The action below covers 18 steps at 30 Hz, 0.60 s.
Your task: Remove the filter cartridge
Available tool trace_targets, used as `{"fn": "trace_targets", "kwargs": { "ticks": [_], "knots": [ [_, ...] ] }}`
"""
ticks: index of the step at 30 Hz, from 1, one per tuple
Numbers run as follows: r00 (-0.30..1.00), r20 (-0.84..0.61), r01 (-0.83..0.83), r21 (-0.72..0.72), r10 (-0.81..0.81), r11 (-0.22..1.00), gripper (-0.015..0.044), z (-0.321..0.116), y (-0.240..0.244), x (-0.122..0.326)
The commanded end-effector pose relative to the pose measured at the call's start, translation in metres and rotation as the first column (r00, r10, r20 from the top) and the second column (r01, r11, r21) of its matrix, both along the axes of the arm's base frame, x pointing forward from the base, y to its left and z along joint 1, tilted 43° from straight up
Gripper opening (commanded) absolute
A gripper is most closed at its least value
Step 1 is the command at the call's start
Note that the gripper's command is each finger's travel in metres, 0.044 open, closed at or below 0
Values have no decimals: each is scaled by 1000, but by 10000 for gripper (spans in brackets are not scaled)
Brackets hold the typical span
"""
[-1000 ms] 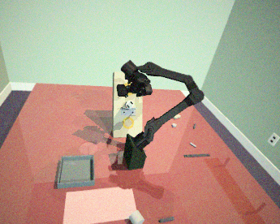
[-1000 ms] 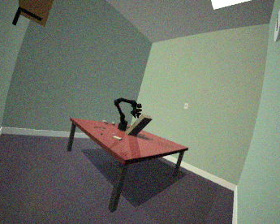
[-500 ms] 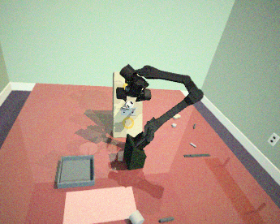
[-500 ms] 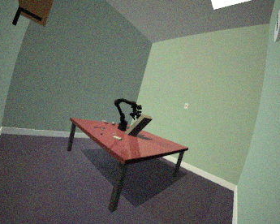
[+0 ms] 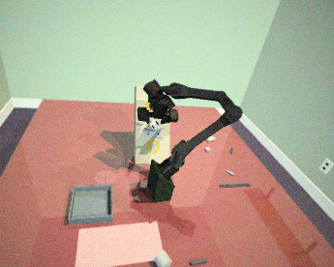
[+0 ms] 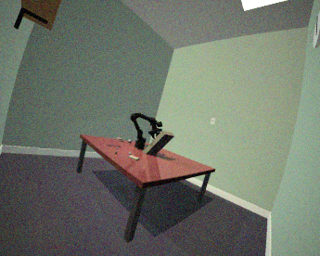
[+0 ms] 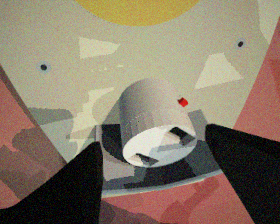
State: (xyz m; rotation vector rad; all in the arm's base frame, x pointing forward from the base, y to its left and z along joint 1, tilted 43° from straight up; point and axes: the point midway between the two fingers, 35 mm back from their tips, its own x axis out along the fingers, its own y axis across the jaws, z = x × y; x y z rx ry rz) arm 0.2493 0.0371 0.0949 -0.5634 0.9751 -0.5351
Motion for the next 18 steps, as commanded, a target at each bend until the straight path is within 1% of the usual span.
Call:
{"fn": "trace_targets", "kwargs": {
  "ticks": [1,11,13,18],
  "knots": [
    [1000,-4,0,-10,0,1000,305,-5,-8,2],
    [1000,-2,1,-12,-1,1000,305,-10,-14,5],
    [1000,3,1,-4,-1,1000,252,-8,-11,6],
    [1000,3,1,-4,-1,1000,219,-8,-11,6]
  ]
}}
